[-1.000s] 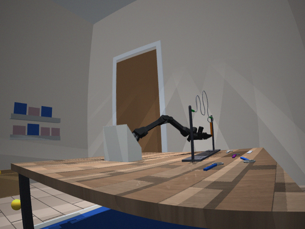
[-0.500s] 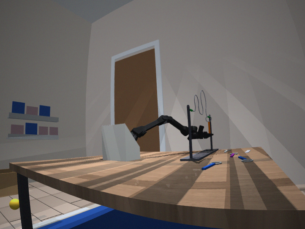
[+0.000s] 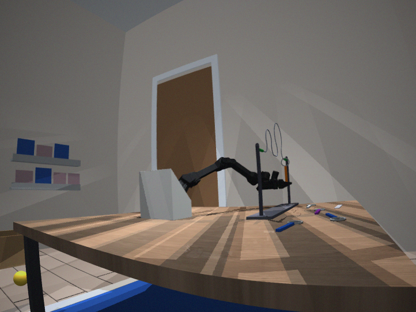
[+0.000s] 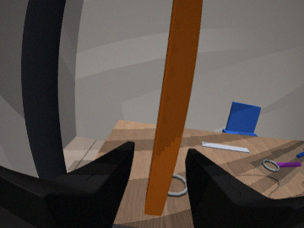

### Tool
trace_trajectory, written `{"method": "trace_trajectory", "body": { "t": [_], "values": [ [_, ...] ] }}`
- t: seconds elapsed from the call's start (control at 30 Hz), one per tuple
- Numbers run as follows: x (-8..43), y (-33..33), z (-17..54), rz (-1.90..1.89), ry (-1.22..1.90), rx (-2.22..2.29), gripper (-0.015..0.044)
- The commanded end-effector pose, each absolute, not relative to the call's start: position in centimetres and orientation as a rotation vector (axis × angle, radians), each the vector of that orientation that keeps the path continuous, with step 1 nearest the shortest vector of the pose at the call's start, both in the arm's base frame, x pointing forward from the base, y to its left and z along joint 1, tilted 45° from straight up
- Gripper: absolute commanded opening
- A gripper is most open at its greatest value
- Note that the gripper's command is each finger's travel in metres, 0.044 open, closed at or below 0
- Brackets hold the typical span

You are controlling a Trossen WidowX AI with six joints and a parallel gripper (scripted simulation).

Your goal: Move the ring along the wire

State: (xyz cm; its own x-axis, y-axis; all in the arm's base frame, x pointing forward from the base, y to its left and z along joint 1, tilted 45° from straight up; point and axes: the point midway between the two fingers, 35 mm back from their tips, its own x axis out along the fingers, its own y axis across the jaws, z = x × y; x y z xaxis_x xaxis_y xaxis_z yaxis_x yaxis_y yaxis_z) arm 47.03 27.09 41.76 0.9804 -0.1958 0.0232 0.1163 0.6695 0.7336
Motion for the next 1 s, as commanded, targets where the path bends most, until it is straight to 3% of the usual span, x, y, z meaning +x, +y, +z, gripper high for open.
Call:
{"method": "trace_trajectory", "body": {
  "t": [0.0,0.3,0.47,0.53,0.73,0.97],
  "values": [
    [47.05,27.12,41.93,-0.171,-0.104,0.826,0.0160],
    [47.05,27.12,41.93,-0.171,-0.104,0.826,0.0160],
    [47.03,27.09,41.78,-0.176,-0.103,0.819,0.0029],
    [47.03,27.09,41.78,-0.176,-0.103,0.819,0.0015],
    [47.03,27.09,41.78,-0.176,-0.103,0.819,-0.0142],
    [46.99,26.89,41.96,-0.177,-0.103,0.820,-0.0150]
  ]
}}
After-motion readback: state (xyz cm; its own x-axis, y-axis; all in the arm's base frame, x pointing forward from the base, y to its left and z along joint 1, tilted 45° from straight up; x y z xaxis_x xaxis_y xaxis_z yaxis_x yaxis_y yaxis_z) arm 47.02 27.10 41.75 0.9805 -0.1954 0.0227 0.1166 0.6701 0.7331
